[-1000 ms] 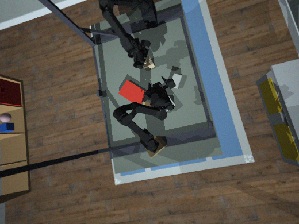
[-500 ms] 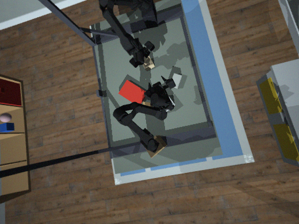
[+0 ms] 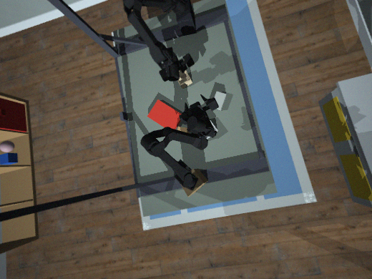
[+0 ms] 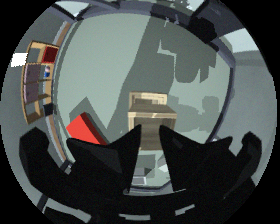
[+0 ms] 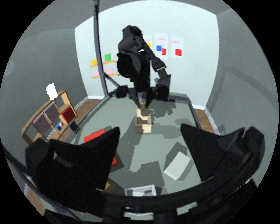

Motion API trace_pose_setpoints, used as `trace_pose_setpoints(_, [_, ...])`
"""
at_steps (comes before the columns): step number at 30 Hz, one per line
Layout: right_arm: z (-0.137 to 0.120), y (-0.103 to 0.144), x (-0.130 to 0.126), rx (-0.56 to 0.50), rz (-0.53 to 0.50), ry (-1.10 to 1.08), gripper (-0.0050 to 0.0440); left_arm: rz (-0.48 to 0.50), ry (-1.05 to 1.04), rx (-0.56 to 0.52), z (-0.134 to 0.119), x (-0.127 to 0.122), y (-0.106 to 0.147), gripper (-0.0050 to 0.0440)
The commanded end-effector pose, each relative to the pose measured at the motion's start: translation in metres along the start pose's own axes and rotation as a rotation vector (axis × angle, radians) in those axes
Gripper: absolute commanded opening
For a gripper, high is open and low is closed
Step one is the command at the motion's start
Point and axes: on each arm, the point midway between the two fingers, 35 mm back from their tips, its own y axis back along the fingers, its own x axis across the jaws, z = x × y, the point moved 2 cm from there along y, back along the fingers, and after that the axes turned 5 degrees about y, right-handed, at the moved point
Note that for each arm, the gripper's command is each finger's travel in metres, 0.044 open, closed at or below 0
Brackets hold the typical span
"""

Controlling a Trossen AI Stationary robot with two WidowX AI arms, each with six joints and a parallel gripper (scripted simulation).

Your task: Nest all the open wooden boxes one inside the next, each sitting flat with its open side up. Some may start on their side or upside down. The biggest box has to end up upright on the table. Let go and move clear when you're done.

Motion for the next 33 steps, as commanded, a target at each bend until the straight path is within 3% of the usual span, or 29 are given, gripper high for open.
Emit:
trace_pose_setpoints(1, [0.005, -0.002, 0.000, -0.009, 0.003, 0.016, 0.0400, 0.011, -0.026, 0.011, -0.002, 0.004, 0.005, 0.0192])
trace_pose_setpoints(26, [0.005, -0.002, 0.000, -0.009, 0.003, 0.016, 0.0400, 0.005, -0.018, -0.002, 0.001, 0.001, -0.038, 0.0192])
trace_pose_setpoints(33, [0.005, -0.002, 0.000, -0.009, 0.003, 0.016, 0.0400, 0.011, -0.025, 0.015, -0.006, 0.006, -0.033, 0.0192])
